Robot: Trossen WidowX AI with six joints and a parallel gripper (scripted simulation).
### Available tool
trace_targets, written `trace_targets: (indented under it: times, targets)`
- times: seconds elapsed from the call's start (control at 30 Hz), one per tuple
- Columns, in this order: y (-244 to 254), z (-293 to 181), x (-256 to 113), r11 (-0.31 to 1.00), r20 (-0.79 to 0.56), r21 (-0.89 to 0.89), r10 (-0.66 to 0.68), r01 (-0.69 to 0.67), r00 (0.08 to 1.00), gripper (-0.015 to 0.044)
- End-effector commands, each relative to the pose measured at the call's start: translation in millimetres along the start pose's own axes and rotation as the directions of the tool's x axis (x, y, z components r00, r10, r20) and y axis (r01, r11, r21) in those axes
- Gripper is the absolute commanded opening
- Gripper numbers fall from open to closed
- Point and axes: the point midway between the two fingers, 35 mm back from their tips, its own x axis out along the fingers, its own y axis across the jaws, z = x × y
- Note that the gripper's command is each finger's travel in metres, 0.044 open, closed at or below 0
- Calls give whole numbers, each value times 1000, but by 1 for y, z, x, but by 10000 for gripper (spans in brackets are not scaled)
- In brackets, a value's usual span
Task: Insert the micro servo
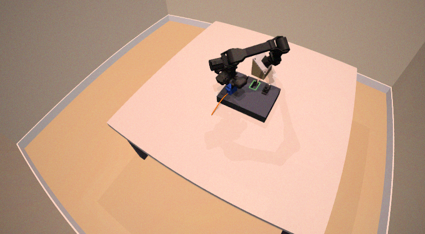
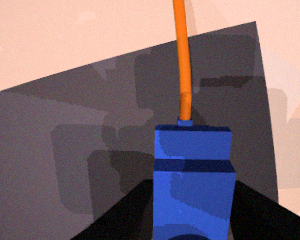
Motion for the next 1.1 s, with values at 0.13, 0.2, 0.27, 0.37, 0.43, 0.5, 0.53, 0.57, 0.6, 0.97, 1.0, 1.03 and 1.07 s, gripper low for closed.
trace_targets:
  times: [0.13, 0.2, 0.27, 0.37, 0.43, 0.5, 0.53, 0.57, 0.6, 0.97, 1.0, 1.03, 1.07]
  targets:
    - [1, -3, -25, 1000, 0, 5, 1, -1, 1000, 0]
    - [2, -5, -29, 1000, 0, 5, 1, -1, 1000, 0]
    - [2, -5, -29, 1000, 0, 5, 1, -1, 1000, 0]
    - [1, -6, -29, 1000, 0, 5, 1, -1, 1000, 0]
    - [1, -6, -29, 1000, 0, 5, 1, -1, 1000, 0]
    - [1, -7, -29, 1000, 0, 5, 1, -1, 1000, 0]
    - [1, -7, -29, 1000, 0, 5, 1, -1, 1000, 0]
    - [1, -7, -29, 1000, 0, 5, 1, -1, 1000, 0]
    - [0, -8, -29, 1000, 0, 5, 1, -1, 1000, 0]
    - [-15, -29, -29, 1000, -1, 6, 0, 0, 1000, 0]
    - [-13, -30, -29, 1000, -1, 6, 1, -1, 1000, 0]
    - [-10, -31, -29, 1000, -1, 6, 1, -1, 1000, 0]
    - [-6, -32, -29, 1000, -1, 6, 1, -1, 1000, 0]
